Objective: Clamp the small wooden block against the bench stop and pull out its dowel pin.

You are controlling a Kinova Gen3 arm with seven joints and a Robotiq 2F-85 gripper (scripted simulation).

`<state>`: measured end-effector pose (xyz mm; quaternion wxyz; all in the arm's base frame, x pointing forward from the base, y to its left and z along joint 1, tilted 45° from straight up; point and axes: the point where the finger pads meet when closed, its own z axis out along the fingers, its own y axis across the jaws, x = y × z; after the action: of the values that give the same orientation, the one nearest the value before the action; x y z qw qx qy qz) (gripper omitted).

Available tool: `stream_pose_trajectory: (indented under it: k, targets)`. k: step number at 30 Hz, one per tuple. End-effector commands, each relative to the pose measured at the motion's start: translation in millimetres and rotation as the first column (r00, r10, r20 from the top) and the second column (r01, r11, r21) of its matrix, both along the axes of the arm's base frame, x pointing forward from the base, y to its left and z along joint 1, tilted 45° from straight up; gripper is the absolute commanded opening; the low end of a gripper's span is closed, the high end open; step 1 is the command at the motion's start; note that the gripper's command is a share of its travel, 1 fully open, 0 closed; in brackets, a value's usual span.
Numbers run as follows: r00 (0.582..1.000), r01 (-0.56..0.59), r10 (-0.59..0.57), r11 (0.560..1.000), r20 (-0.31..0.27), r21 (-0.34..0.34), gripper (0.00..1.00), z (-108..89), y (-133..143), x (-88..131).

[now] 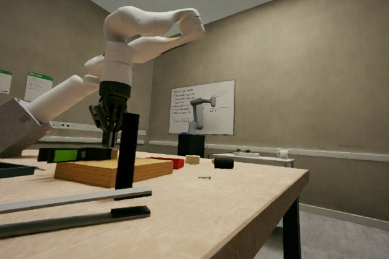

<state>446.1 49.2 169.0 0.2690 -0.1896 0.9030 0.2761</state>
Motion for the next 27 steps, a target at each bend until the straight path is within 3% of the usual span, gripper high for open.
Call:
stream_pose_trajectory:
  k: [1, 27]
  targets:
    - [1.000, 0.000, 0.000, 1.000, 0.003, -0.001, 0.10, 0.6, -0.7, 0.2]
    - [1.000, -0.019, 0.019, 1.000, 0.019, -0.011, 0.10, 0.6, -0.7, 0.2]
